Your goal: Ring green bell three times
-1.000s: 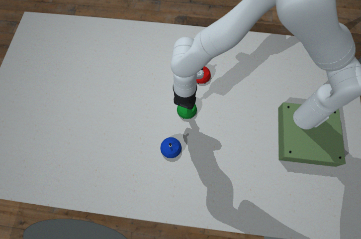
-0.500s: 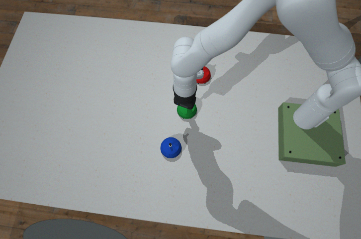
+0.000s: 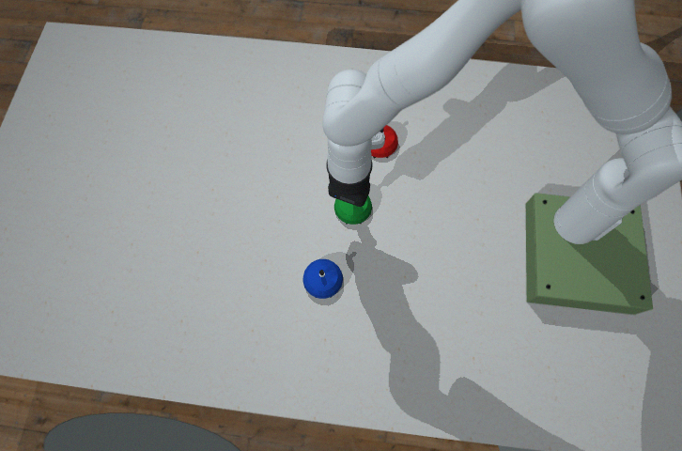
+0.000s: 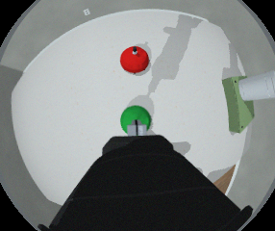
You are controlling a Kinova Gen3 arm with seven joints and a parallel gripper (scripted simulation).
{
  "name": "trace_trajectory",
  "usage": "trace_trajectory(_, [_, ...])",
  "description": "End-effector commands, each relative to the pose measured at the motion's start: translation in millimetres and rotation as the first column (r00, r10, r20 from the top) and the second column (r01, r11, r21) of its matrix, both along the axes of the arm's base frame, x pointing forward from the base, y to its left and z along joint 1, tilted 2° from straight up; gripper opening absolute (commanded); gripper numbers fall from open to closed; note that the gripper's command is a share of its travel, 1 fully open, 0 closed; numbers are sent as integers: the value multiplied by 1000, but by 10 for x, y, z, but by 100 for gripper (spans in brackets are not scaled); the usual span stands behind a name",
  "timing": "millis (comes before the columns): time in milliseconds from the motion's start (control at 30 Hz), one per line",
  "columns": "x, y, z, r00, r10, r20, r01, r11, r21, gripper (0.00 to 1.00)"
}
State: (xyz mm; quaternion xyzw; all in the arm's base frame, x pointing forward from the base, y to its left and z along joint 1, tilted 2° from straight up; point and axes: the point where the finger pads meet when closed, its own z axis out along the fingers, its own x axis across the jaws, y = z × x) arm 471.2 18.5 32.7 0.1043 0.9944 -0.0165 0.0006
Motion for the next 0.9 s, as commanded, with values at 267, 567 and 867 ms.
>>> trace_trajectory(267, [6,-23,6,1000,2,2,-2,1000,-1,17])
trace_trajectory(567, [6,-23,6,1000,2,2,-2,1000,-1,17])
trace_trajectory(867, [18,-25,-15,1000,2,6,-2,1000,-2,17])
